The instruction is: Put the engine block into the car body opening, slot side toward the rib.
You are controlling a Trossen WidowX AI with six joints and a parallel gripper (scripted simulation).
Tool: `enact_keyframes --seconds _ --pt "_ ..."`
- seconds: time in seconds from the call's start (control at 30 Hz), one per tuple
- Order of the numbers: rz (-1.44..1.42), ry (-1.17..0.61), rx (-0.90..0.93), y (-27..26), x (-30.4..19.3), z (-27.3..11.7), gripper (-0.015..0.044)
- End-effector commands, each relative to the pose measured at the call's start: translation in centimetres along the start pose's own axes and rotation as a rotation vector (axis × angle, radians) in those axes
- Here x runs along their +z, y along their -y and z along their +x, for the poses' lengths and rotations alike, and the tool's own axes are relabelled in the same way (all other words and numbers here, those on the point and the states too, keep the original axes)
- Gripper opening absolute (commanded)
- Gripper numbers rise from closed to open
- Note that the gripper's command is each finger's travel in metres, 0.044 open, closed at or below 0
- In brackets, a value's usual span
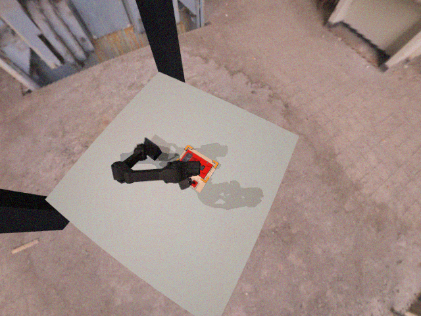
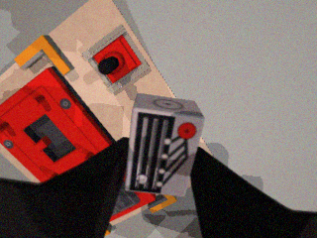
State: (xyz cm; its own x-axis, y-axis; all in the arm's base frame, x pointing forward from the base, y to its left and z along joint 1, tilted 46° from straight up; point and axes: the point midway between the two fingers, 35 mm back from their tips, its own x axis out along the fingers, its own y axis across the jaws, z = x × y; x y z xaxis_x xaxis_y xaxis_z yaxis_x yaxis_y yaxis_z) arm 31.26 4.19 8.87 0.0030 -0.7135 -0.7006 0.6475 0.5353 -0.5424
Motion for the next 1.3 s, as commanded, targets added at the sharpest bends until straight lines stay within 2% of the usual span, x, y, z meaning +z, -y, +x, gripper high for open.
enact_keyframes --seconds 0.0,1.27 --pt "-0.075 -0.004 0.005 -1.3 -0.6 0.4 0.0000" --pt "-0.673 -0.001 0.008 -10.7 -6.4 5.5 0.0000"
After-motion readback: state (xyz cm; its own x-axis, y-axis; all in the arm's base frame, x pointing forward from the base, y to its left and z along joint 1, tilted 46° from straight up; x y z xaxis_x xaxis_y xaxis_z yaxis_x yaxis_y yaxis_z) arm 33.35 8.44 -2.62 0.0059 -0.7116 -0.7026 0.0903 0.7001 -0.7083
